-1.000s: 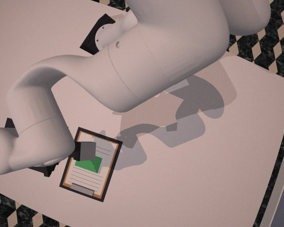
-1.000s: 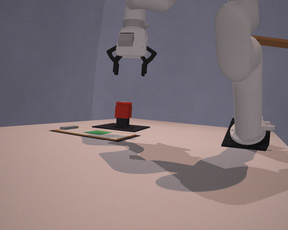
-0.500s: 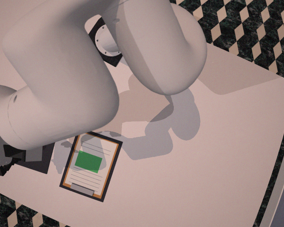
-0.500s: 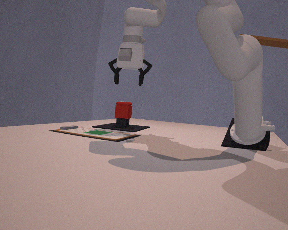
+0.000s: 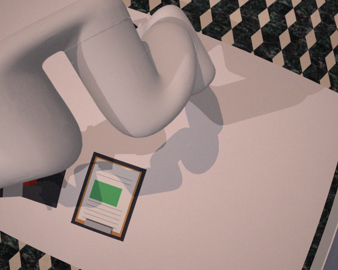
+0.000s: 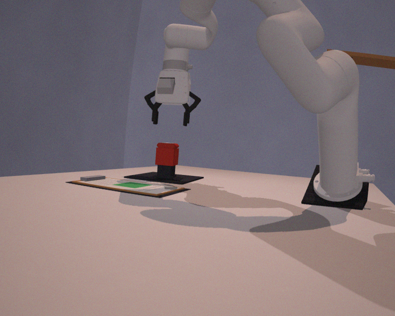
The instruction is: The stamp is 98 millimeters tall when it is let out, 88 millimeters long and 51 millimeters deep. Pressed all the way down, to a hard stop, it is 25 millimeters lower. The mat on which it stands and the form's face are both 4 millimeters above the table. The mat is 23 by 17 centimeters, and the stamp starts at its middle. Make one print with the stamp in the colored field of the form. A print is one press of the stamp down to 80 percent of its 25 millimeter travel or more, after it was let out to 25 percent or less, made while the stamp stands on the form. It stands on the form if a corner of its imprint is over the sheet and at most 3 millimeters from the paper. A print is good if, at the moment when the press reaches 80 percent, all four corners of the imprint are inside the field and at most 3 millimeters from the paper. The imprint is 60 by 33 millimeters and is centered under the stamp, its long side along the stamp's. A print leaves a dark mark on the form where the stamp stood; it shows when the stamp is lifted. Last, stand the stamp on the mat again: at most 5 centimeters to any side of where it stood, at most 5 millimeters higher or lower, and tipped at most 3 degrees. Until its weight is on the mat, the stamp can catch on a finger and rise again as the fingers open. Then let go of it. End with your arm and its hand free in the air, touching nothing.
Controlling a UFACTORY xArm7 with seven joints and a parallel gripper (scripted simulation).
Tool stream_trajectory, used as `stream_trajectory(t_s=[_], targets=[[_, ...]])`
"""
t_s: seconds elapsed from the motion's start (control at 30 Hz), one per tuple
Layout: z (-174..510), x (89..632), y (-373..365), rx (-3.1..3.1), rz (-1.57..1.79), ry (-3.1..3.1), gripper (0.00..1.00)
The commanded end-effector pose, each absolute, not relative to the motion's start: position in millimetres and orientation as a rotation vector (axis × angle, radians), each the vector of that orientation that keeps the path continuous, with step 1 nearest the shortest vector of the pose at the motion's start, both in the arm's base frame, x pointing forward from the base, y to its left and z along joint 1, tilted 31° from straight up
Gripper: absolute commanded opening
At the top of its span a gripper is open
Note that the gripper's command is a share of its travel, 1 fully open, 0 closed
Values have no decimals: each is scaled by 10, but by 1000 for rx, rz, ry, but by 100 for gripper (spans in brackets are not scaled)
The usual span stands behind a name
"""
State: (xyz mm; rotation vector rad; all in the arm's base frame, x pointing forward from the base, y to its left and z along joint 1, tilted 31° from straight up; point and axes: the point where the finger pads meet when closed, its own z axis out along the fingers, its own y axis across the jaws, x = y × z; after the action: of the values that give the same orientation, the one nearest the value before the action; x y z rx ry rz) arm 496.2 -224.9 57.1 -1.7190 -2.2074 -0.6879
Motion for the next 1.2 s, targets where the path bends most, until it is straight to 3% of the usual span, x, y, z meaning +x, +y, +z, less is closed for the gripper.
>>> stream_trajectory(t_s=[0.0, 0.47, 1.17], targets=[[579, 4980, -2285, -1721, -688, -2208, 96], [507, 4988, -2241, -1721, -688, -2208, 96], [-168, 5054, -1837, -1721, -688, -2208, 96]])
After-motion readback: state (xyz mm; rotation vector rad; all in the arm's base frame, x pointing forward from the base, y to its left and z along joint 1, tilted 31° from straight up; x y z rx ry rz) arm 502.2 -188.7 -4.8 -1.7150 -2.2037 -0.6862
